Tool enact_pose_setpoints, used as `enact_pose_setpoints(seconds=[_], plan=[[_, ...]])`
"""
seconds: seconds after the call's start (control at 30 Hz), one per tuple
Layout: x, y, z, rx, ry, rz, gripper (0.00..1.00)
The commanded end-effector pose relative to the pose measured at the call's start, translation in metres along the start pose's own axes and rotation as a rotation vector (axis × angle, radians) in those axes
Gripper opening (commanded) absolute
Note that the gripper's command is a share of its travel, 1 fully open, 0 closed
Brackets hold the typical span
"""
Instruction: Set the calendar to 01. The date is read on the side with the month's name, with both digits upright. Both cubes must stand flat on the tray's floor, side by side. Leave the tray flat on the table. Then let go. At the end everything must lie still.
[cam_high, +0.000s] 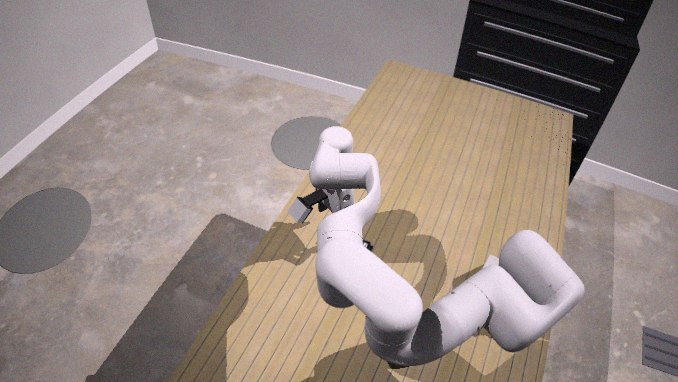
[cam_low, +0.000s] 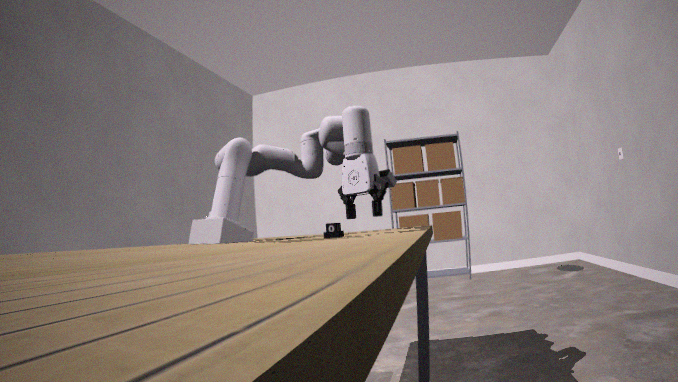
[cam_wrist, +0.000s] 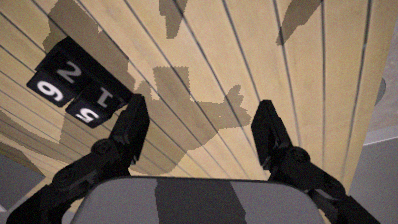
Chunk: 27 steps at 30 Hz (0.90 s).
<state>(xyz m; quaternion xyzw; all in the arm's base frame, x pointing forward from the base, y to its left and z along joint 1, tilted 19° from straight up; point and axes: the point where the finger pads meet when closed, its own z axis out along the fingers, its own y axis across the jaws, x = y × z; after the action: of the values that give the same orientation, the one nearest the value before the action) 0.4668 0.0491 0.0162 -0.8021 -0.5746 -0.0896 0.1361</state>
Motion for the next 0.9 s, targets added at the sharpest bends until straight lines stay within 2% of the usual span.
enact_pose_setpoints(seconds=[0.0, 0.27, 0.5, 0.57, 0.87], plan=[[0.000, 0.001, -0.009, -0.004, 0.001, 0.000, 1.00], [0.000, 0.001, -0.010, -0.004, 0.001, 0.024, 1.00], [-0.003, -0.002, -0.010, -0.004, 0.001, 0.260, 1.00], [-0.016, -0.014, -0.010, -0.004, 0.001, 0.262, 1.00], [-0.022, -0.020, -0.010, -0.004, 0.001, 0.311, 1.00]])
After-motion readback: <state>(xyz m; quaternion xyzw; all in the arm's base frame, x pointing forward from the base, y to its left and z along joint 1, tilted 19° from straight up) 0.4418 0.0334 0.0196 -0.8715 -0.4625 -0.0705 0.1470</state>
